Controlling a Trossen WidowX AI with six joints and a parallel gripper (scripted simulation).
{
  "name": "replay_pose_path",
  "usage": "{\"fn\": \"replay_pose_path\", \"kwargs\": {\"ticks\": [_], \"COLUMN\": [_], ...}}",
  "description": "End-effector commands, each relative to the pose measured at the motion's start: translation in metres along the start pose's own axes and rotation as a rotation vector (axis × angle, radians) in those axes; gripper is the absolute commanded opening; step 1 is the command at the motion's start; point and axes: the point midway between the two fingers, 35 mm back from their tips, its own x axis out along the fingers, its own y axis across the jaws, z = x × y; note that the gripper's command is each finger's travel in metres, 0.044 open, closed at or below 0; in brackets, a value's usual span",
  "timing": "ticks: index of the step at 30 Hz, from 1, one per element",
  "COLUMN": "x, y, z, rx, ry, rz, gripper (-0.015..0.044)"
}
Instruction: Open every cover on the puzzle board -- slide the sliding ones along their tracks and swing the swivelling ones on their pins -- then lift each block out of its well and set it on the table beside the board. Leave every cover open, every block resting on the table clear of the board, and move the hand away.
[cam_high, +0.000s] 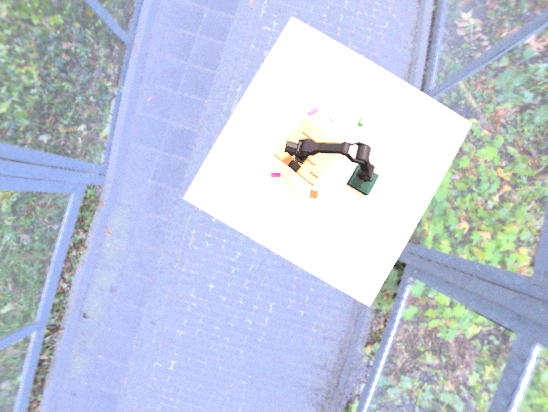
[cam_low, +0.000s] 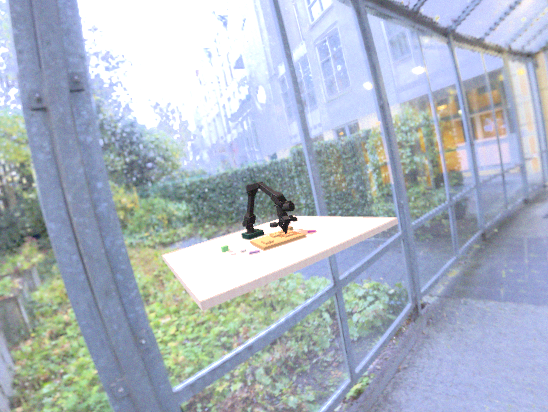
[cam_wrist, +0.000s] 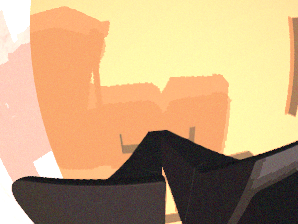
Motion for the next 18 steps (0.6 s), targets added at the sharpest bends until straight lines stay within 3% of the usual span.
{"fn": "replay_pose_path", "kwargs": {"ticks": [1, 18], "x": [0.002, 0.002], "y": [0.001, 0.001], "z": [0.005, 0.022], "rx": [-0.003, -0.003], "ry": [0.005, 0.004], "rz": [0.004, 0.004], "gripper": [0.0, 0.0]}}
